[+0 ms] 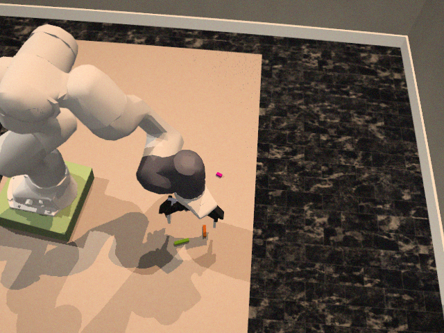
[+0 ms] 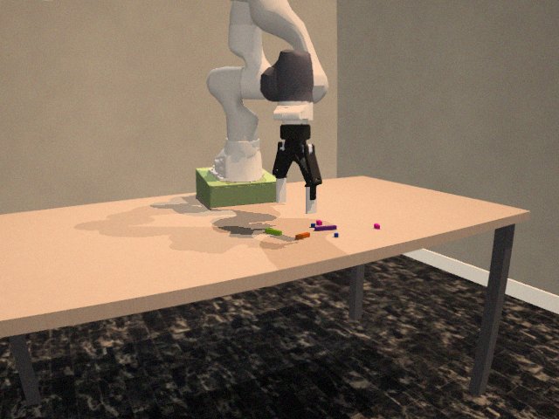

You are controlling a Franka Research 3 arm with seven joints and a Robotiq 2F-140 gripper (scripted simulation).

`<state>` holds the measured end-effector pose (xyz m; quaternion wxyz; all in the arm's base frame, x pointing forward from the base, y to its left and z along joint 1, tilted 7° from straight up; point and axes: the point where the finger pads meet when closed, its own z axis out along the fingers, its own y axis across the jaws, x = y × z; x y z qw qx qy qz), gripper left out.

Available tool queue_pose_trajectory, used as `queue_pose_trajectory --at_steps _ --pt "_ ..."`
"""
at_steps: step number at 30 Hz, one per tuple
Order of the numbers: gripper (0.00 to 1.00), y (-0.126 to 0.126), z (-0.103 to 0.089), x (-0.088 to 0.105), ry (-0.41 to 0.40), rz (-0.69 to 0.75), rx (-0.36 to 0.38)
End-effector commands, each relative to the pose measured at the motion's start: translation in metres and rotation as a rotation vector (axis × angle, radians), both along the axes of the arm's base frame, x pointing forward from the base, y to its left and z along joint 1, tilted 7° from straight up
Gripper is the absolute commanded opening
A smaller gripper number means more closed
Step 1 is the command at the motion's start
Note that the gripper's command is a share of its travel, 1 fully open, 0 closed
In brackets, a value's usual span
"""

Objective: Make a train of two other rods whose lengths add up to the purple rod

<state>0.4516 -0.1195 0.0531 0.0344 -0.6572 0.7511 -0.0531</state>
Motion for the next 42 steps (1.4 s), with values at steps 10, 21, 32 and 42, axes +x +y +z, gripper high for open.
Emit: queue_pose_trajectory --at_steps 10,21,32,42 --pt "1.0 -0.0004 0.0 0.0005 -0.002 0.004 0.001" --pt "1.0 -0.0004 0.0 0.0005 -0.002 0.004 0.001" --pt "1.0 -0.0004 0.0 0.0005 -0.002 0.004 0.001" --pt "1.0 0.003 0.0002 0.0028 -0.004 -0.072 0.01"
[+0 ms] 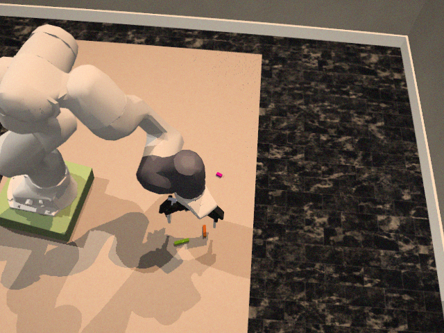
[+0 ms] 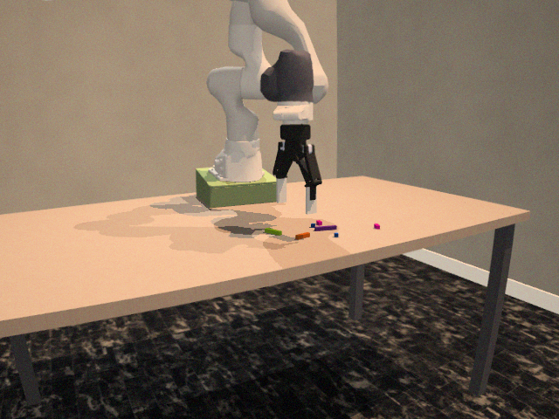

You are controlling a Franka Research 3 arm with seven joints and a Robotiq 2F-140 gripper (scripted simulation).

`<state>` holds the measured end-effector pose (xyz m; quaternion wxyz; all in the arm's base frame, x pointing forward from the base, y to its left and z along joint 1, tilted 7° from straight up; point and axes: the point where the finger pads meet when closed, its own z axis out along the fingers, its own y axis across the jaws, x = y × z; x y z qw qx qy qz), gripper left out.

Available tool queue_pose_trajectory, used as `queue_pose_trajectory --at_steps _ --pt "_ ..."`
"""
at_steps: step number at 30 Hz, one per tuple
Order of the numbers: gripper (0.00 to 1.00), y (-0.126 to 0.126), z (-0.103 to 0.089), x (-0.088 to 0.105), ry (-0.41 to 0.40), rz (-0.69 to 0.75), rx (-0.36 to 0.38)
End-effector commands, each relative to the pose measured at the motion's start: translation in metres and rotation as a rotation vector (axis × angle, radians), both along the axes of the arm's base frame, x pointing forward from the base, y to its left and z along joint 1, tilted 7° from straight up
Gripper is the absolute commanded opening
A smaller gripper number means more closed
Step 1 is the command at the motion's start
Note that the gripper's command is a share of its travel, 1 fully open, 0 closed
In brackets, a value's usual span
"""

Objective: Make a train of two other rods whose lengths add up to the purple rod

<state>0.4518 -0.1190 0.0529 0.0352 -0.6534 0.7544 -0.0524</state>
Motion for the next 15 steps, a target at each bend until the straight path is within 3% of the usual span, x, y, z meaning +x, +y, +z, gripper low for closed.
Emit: queue_pose_trajectory --at_steps 1,3,15 --pt "1.0 0.004 0.0 0.004 -0.005 -0.102 0.013" --pt "1.0 0.008 0.001 0.006 -0.008 -0.191 0.024" --pt "1.0 0.017 0.001 0.011 -0.013 -0.374 0.047"
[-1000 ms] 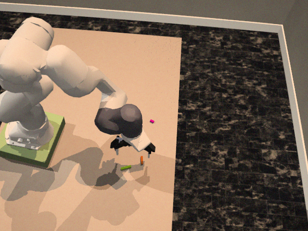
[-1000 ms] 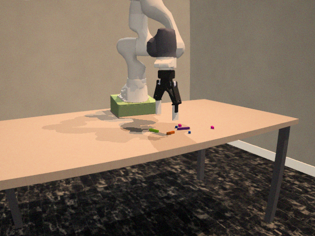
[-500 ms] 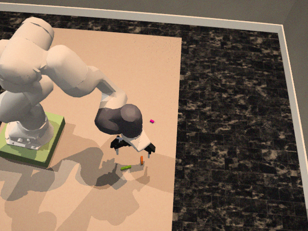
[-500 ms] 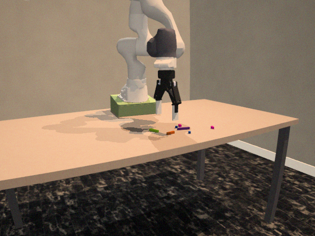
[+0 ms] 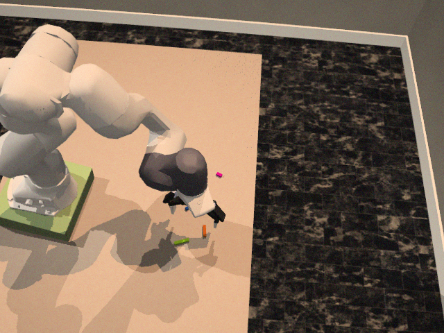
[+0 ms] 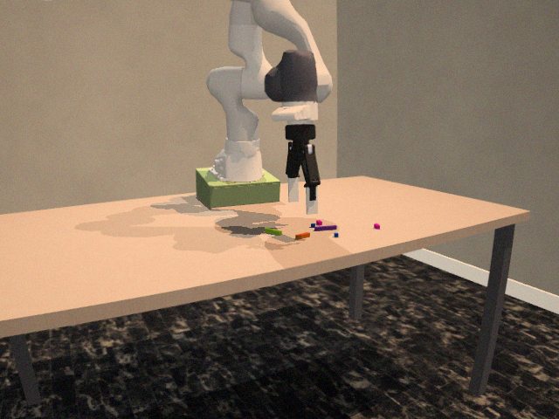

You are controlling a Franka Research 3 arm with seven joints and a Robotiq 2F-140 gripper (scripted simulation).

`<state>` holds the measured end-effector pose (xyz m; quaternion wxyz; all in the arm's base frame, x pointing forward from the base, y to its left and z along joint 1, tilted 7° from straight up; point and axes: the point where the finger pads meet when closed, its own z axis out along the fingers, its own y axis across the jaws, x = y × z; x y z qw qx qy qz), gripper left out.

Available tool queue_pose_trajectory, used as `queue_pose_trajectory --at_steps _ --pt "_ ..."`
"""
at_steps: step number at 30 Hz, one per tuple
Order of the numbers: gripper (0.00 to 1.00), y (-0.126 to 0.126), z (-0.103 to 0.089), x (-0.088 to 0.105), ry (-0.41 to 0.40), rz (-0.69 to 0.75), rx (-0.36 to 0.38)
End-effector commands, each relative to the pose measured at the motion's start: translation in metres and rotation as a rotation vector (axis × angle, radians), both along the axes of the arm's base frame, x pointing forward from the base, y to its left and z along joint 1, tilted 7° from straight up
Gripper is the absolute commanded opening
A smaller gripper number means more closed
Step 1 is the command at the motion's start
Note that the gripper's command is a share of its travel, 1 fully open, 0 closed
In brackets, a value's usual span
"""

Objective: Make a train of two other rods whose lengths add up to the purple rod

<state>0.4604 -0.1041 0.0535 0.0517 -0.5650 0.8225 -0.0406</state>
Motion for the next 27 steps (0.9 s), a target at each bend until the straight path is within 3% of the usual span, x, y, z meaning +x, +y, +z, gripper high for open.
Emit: queue_pose_trajectory --at_steps 1,27 --pt "1.0 0.002 0.001 0.003 0.005 -0.167 -0.002" --pt "1.0 0.019 0.002 0.013 -0.001 -0.527 0.045"
